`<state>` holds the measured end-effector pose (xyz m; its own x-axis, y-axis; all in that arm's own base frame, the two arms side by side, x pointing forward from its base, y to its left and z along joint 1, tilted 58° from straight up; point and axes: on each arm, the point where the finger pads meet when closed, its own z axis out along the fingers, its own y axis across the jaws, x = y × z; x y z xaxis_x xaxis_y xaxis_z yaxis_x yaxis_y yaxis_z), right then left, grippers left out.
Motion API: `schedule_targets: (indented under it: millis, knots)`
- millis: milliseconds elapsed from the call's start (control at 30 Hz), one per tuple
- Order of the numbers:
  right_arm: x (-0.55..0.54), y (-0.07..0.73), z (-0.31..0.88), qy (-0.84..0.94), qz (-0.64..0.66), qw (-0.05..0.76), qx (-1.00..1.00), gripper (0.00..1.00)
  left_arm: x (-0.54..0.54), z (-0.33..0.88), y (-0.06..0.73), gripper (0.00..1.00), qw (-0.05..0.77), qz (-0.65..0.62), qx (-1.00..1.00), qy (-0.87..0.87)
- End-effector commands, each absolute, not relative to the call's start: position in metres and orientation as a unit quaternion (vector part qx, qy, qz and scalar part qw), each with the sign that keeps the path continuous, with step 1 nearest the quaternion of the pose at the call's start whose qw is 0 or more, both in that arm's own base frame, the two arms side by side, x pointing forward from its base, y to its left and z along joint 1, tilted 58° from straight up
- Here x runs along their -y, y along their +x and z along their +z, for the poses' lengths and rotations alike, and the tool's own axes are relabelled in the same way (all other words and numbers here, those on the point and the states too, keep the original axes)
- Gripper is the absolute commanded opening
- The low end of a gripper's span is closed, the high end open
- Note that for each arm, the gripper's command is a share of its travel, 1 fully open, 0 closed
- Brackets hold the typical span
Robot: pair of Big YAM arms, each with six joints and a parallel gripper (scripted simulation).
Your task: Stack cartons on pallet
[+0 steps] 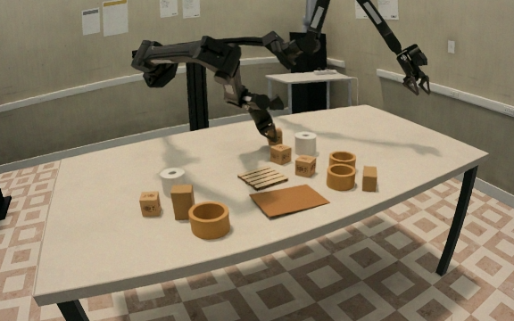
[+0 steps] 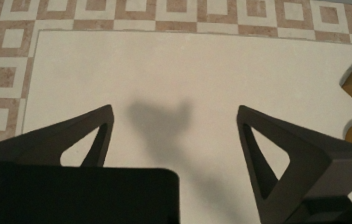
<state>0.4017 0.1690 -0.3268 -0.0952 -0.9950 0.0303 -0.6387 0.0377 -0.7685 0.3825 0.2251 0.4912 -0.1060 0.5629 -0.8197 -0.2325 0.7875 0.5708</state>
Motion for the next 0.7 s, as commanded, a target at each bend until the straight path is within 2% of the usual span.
schedule_targets:
  millis: [0,667]
  knots:
    - [-0.1584,0.4050,-0.3324,-0.615,-0.328,0.269,-0.665,0.50,-0.2257,0.5028,0.3846,1.00,0.661,0.311,-0.671,0.129]
    - [-0.1550,0.4129,-0.3353,-0.613,-0.329,0.272,-0.665,0.50,-0.2257,0.5028,0.3846,1.00,0.661,0.311,-0.671,0.129]
